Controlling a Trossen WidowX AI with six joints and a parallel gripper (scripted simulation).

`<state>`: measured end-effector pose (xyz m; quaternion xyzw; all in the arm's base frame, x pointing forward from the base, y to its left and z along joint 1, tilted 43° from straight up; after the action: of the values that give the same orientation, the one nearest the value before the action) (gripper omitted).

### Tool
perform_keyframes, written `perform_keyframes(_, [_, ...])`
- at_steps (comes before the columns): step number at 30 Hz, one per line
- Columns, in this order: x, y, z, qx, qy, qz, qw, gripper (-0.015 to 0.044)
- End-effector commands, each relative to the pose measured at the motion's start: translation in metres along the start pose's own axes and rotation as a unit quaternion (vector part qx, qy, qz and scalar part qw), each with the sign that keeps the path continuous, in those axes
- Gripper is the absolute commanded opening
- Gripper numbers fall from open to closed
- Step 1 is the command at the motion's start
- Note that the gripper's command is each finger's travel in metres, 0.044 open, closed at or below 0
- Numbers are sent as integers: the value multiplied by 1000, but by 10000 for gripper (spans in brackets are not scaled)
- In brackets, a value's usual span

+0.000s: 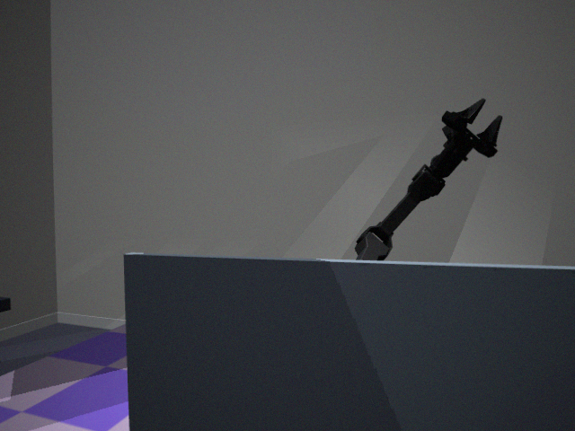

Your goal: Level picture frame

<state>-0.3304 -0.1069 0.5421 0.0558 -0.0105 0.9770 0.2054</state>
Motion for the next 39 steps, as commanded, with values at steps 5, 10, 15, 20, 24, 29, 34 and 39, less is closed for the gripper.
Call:
perform_keyframes(5, [-41,-30,11,32,-59,88,994,269])
perform_keyframes(10, [-102,-76,15,60,-150,208,965,260])
perform_keyframes(15, [-163,-123,4,66,-246,316,914,260])
perform_keyframes(20, [-222,-169,-22,50,-342,409,844,260])
perform_keyframes(24, [-266,-204,-52,22,-416,470,778,260])
perform_keyframes(29, [-315,-245,-102,-31,-499,527,687,260])
perform_keyframes(34, [-357,-277,-160,-99,-566,559,598,260])
perform_keyframes(39, [-390,-302,-224,-175,-617,570,513,260])
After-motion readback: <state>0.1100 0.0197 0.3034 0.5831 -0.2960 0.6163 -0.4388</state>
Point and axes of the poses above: the point midway between the two fingers, 35 mm back from their tips, its own z axis out along the fingers, its own x axis across the jaws, y = z × x, the point moved 5 cm from there along -z, back along the fingers, and after that the axes turned 12 degrees about z, right-handed, at the moved point
